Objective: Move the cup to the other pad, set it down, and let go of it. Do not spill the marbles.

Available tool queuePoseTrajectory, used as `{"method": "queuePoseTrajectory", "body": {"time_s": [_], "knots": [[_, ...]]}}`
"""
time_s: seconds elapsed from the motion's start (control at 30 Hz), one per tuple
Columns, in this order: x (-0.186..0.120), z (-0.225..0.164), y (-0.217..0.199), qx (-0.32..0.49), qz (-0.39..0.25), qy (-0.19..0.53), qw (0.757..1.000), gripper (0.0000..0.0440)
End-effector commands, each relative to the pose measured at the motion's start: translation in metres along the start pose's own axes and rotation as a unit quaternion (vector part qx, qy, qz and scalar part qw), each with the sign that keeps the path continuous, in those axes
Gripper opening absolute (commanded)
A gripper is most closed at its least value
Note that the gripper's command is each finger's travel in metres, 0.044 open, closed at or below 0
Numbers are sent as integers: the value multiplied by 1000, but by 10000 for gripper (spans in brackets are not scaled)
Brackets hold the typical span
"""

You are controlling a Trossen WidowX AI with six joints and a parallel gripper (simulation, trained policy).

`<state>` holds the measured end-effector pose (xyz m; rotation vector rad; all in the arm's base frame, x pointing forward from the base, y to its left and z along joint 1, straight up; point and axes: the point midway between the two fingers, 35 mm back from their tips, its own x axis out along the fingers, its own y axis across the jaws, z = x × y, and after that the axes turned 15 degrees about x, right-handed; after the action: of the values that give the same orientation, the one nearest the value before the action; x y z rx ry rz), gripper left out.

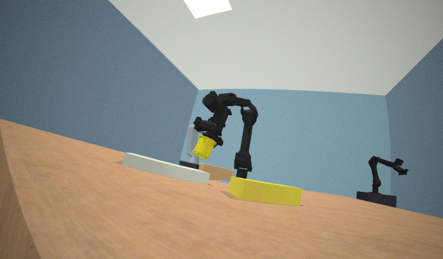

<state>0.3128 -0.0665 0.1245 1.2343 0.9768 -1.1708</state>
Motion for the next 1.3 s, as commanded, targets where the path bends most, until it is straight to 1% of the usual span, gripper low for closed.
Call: {"method": "queuePoseTrajectory", "body": {"time_s": [0.0,0.17,0.33,0.63,0.7,0.8,0.83,1.07,1.27], "knots": [[7,6,-3,5,1,-5,1000,0],[18,12,-10,15,0,-8,1000,3],[29,15,-19,22,-4,-9,1000,18],[46,20,-35,36,-12,-12,999,65],[48,21,-37,40,-10,-13,999,87],[47,24,-34,48,4,-12,999,157],[45,25,-33,51,9,-12,999,172],[35,24,-36,56,30,0,998,187],[22,25,-38,64,46,7,997,217]]}}
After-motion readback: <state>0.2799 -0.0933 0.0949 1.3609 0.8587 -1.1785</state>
